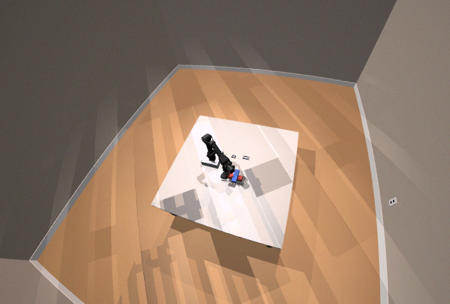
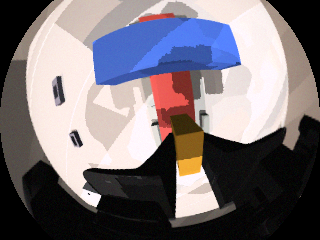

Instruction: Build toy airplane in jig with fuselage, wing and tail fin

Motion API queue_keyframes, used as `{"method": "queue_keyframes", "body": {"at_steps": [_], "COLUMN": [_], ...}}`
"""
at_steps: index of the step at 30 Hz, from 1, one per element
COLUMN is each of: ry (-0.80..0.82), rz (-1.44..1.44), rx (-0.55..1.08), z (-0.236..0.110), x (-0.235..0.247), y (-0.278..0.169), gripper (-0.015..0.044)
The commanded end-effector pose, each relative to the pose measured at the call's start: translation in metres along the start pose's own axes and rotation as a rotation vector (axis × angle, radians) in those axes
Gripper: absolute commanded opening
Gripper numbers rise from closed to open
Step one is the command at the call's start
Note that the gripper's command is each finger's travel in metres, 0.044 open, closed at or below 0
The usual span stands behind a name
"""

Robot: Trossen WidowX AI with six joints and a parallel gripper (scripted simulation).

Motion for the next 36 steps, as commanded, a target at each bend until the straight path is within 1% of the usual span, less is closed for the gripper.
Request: {"method": "queue_keyframes", "body": {"at_steps": [1, 3, 4, 8, 18, 27, 29, 33, 34, 36], "ry": [0.0, 0.0, 0.0, 0.0, 0.0, 0.0, 0.0, 0.003, 0.003, 0.003], "rz": [0.0, 0.0, 0.0, 0.0, 0.0, 0.0, -0.001, -0.004, -0.004, -0.004], "rx": [0.0, 0.0, 0.0, 0.0, 0.0, 0.0, 0.002, 0.009, 0.01, 0.01], "z": [0.0, 0.0, 0.0, 0.0, 0.0, -0.003, -0.022, -0.081, -0.089, -0.091], "x": [0.0, 0.0, 0.0, 0.0, 0.0, 0.0, -0.002, -0.002, -0.001, -0.001], "y": [0.0, 0.0, 0.0, 0.0, 0.0, 0.0, 0.003, 0.003, 0.002, 0.002], "gripper": [0.0045, 0.0031, 0.0005, 0.0, 0.026, 0.026, 0.026, 0.026, 0.026, 0.026]}}
Point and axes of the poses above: the point midway between the two fingers, 35 mm back from their tips, its own z axis out along the fingers, its own x axis across the jaws, y = z × x, the point moved 6 cm from there along -z, back along the fingers, and after that the axes turned 11 degrees about -z, right-handed, at the moved point
